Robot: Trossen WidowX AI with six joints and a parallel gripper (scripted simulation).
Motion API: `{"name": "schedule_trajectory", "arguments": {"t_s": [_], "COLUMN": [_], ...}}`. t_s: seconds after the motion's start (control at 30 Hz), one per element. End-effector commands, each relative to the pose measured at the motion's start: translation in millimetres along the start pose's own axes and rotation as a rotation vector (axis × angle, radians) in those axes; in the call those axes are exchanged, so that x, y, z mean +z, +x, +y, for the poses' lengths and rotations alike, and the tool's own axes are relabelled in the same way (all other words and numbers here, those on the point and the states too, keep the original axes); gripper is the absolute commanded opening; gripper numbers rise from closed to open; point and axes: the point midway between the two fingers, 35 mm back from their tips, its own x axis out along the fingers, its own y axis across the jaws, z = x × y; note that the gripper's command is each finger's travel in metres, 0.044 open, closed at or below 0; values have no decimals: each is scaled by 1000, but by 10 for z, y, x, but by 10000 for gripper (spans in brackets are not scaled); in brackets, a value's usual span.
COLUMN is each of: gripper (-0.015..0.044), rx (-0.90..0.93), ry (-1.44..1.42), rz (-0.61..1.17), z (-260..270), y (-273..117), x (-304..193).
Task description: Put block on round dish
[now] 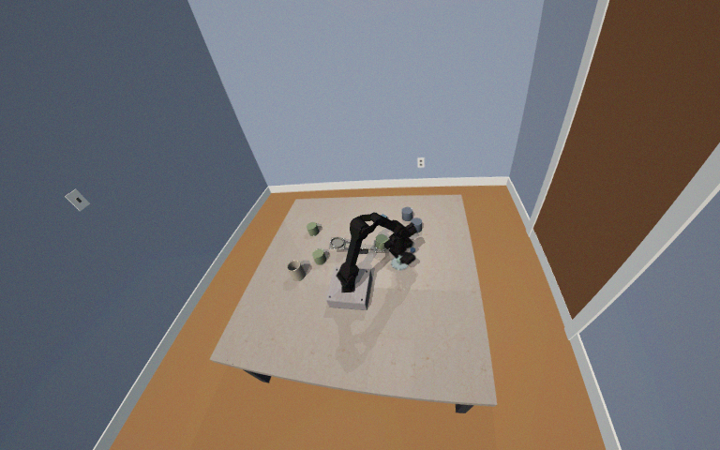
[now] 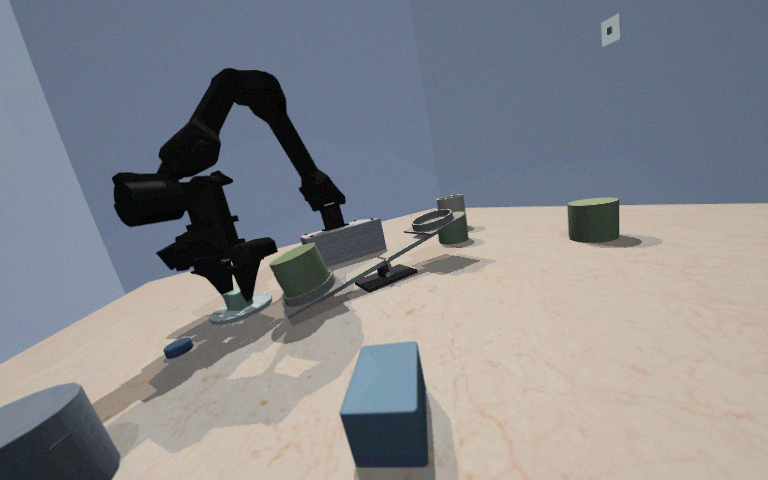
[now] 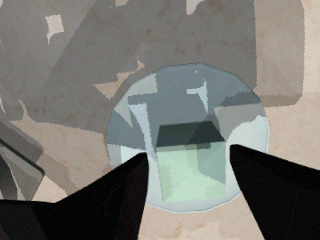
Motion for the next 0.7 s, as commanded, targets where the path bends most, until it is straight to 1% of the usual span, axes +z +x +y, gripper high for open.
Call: {"name": "schedule_trajectory", "arguments": {"t_s": [0.0, 0.1, 0.17, 0.3, 0.47, 0.6, 0.67], "gripper": [315, 394, 440, 440, 440, 440, 440], "rx": [-1, -1, -1, -3, -3, 0, 0], "ry": [0, 0, 0, -3, -4, -6, -6], "rz": [-2, -2, -1, 3, 3, -2, -3], "z": [-1, -1, -1, -2, -2, 1, 2], "y": [-4, -4, -77, -504, -597, -944, -1016], "x": [4, 4, 10, 3, -4, -12, -19]}}
